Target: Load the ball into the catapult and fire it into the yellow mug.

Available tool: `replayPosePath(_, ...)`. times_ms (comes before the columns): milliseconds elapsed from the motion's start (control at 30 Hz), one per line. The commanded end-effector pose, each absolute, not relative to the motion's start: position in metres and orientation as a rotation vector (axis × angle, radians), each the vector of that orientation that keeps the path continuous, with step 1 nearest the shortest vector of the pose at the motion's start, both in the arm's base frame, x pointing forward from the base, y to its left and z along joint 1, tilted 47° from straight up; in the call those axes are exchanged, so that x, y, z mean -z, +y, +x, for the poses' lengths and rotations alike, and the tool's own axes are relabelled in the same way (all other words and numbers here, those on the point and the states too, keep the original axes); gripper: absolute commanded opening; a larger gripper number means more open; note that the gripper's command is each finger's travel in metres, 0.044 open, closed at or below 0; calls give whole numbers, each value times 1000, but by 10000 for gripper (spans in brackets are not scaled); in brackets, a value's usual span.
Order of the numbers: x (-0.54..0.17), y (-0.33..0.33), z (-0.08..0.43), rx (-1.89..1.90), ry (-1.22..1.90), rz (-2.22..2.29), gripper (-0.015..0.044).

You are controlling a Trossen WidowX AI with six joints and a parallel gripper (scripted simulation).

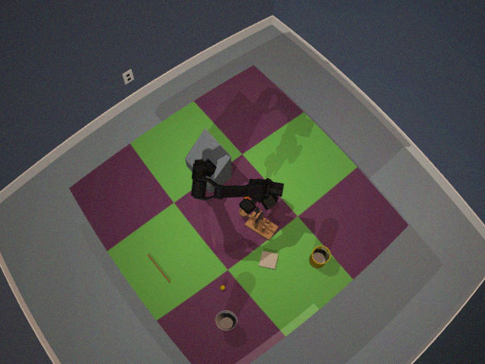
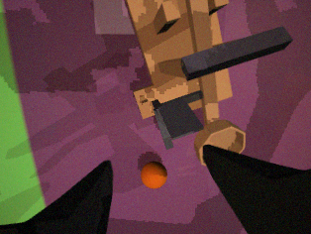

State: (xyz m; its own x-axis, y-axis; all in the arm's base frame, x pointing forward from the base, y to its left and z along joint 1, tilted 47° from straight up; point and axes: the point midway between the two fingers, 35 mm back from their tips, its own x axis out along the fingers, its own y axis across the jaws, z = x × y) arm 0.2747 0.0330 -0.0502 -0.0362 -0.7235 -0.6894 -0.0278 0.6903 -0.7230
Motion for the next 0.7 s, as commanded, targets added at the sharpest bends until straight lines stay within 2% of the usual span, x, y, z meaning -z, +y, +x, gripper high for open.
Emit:
replayPosePath(0, 61, 23, 241, 662, 1503, -602, 300)
replayPosePath(167, 69, 10, 205, 696, 1483, -568, 300)
replayPosePath(667, 84, -5, 205, 697, 1482, -566, 300)
